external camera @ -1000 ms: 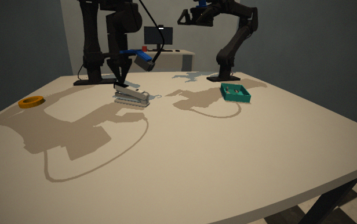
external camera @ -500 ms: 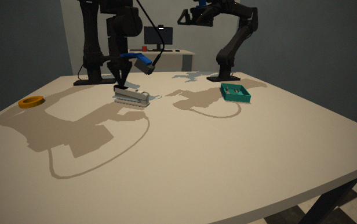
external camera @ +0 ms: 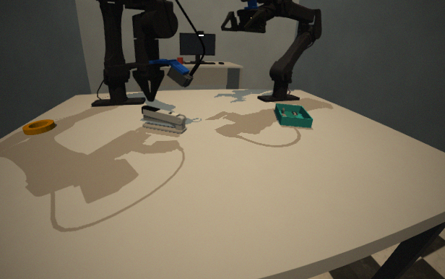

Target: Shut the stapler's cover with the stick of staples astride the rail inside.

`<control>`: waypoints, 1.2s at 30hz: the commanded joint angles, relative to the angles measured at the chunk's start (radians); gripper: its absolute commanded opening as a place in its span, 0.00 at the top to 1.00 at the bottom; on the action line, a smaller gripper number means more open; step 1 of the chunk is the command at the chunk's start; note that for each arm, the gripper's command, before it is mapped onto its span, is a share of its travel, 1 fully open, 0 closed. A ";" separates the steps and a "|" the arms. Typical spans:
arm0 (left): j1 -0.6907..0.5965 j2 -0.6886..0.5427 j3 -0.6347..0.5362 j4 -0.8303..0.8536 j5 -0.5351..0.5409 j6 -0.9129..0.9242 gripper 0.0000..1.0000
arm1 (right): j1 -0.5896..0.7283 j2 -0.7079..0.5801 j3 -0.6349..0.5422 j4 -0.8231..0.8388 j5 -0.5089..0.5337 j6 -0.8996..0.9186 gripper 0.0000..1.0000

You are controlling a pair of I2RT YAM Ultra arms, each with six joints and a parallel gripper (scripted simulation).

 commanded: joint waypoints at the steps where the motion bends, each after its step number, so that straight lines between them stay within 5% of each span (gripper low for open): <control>1: -0.003 0.004 0.010 0.023 0.002 0.002 0.00 | 0.000 -0.030 0.038 -0.030 -0.013 0.001 1.00; 10: -0.003 0.004 0.010 0.023 0.002 0.002 0.00 | 0.000 -0.030 0.038 -0.022 -0.013 0.001 1.00; 12: -0.001 0.012 0.021 0.042 0.012 0.011 0.00 | -0.001 -0.033 0.027 0.011 -0.020 0.024 0.77; 14: -0.001 0.012 0.021 0.042 0.012 0.011 0.00 | -0.001 -0.033 0.027 0.011 -0.020 0.024 0.77; 21: 0.181 0.021 0.047 0.114 0.016 0.033 0.00 | -0.023 -0.182 -0.103 0.170 -0.071 0.194 0.00; 36: 0.825 0.130 0.155 0.312 0.058 0.086 0.00 | 0.013 -0.550 -0.407 0.414 -0.021 0.485 0.00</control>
